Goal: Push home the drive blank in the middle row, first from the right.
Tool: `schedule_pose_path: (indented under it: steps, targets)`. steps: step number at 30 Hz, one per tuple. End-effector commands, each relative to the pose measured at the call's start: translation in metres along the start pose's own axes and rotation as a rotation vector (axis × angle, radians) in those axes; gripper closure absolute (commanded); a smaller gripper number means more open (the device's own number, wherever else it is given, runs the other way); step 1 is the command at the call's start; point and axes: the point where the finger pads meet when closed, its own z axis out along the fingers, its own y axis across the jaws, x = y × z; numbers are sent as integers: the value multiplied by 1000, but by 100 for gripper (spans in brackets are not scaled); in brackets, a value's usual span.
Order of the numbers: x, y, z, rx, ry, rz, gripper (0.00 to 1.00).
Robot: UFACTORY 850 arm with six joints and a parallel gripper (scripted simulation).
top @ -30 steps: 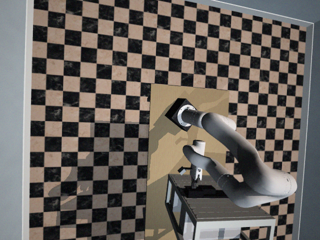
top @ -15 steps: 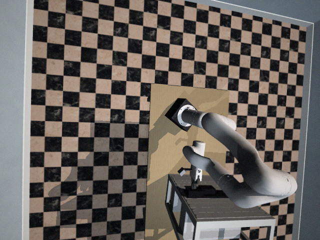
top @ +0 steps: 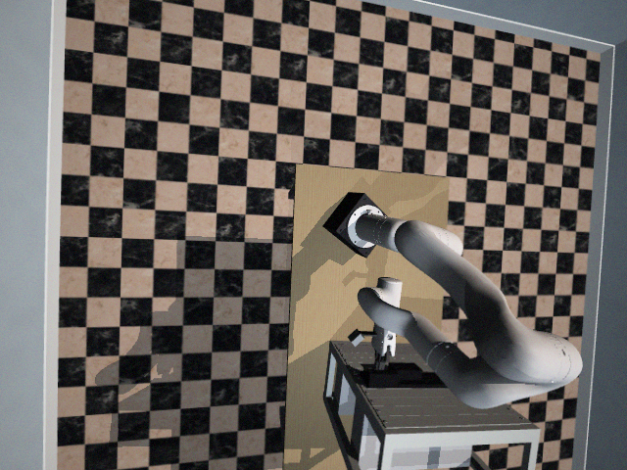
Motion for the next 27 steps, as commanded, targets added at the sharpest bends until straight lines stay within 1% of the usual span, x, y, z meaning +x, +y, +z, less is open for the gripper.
schedule_pose_path:
  steps: [1, 6, 27]
  targets:
    - [0, 0, 4, 1, 0, 0, 100]
    - [0, -1, 10, 1, 0, 0, 100]
    - [0, -1, 13, 1, 0, 0, 100]
